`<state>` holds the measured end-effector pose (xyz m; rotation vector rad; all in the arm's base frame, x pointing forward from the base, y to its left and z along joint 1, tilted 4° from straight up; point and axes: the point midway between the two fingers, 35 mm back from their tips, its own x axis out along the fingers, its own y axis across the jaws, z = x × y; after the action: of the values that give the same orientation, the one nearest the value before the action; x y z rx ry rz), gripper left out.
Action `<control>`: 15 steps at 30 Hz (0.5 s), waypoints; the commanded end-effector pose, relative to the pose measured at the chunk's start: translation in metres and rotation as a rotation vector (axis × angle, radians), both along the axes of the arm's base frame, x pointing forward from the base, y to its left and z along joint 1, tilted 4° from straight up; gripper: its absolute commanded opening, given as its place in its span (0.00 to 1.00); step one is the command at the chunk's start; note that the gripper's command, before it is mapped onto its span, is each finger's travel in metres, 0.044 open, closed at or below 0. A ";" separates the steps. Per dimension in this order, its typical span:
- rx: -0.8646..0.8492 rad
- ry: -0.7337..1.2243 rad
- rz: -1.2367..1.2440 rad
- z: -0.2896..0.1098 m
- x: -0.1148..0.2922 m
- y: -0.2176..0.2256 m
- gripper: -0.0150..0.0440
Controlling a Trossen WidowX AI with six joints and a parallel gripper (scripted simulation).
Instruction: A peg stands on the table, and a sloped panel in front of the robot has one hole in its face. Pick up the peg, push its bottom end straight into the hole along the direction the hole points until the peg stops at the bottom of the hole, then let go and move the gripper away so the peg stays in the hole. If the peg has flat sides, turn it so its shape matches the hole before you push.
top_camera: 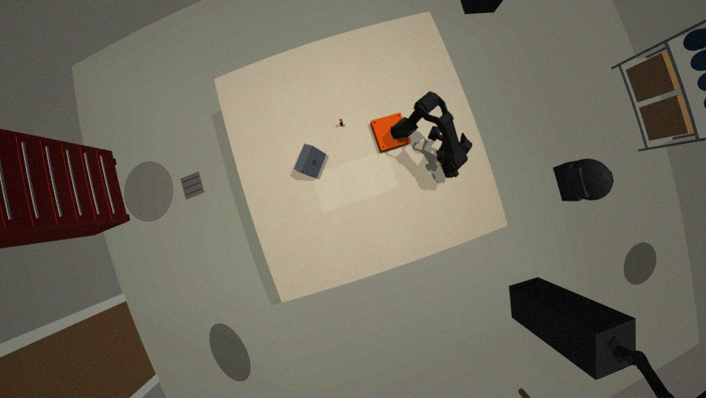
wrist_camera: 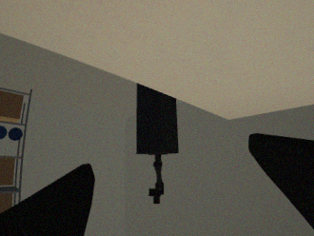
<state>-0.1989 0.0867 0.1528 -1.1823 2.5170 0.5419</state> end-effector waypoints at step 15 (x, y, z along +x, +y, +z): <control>-0.035 -0.176 -0.262 -0.013 0.032 0.050 1.00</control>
<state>-0.1738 0.1274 0.1419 -0.9136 2.4959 0.3548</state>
